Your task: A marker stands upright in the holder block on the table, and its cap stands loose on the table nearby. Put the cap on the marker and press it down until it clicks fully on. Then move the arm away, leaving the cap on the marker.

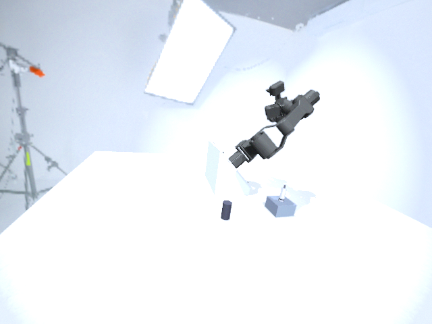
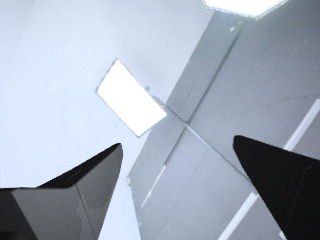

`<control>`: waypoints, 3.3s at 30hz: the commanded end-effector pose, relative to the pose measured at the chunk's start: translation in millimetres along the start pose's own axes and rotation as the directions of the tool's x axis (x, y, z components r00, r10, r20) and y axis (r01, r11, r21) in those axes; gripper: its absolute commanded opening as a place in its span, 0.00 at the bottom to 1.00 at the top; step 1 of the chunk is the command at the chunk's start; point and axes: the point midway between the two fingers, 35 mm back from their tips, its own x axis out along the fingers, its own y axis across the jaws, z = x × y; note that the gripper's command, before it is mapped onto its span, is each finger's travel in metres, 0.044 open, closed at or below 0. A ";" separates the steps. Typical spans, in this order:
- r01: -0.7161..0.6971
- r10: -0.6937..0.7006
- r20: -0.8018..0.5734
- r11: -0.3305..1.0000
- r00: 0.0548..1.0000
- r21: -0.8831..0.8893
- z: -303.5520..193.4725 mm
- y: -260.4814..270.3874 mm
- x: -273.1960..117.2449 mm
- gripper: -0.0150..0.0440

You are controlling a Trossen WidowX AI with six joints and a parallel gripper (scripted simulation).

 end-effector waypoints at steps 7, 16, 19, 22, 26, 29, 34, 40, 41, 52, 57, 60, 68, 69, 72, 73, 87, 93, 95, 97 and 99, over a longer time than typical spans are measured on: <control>-0.217 0.214 0.039 0.957 0.976 0.194 -5.3 45.6 22.0 0.67; -0.525 0.566 0.134 0.617 0.814 0.586 -12.3 135.9 25.5 0.67; -0.569 0.672 0.181 0.416 0.718 0.710 -12.8 171.4 12.7 0.67; -0.546 0.760 0.222 0.202 0.611 0.813 -12.1 205.9 -6.9 0.67; -0.475 0.819 0.260 0.018 0.512 0.880 -9.5 233.6 -29.7 0.67; -0.369 0.856 0.306 -0.148 0.417 0.917 -5.1 255.5 -57.0 0.67; -0.063 0.885 0.398 -0.395 0.242 0.917 8.5 285.6 -120.8 0.67; 0.392 0.861 0.504 -0.488 0.070 0.779 34.4 294.7 -207.3 0.67; 0.467 0.852 0.522 -0.479 0.043 0.744 39.9 292.5 -222.2 0.67; 0.976 0.731 0.668 -0.014 -0.139 0.219 115.8 216.7 -357.6 0.67; 0.967 0.700 0.697 0.252 -0.156 -0.038 152.7 168.4 -392.7 0.67; 0.895 0.688 0.709 0.401 -0.154 -0.194 175.6 137.1 -406.8 0.67; 0.437 0.697 0.701 0.683 -0.150 -0.585 248.3 39.1 -415.8 0.67; 0.364 0.702 0.696 0.694 -0.152 -0.621 257.4 27.4 -413.6 0.67; 0.142 0.717 0.677 0.697 -0.166 -0.703 284.1 -6.3 -402.4 0.67; 0.068 0.722 0.669 0.687 -0.173 -0.724 292.8 -17.0 -397.3 0.67; -0.537 0.772 0.578 0.379 -0.267 -0.754 365.8 -91.0 -331.3 0.67; -0.537 0.772 0.577 0.378 -0.267 -0.754 379.7 -72.7 -338.0 0.67; -0.536 0.772 0.577 0.378 -0.267 -0.755 385.8 -63.7 -340.6 0.67; -0.536 0.772 0.577 0.378 -0.267 -0.755 385.8 -63.7 -340.6 0.67; -0.536 0.772 0.577 0.378 -0.267 -0.755 385.8 -63.7 -340.6 0.67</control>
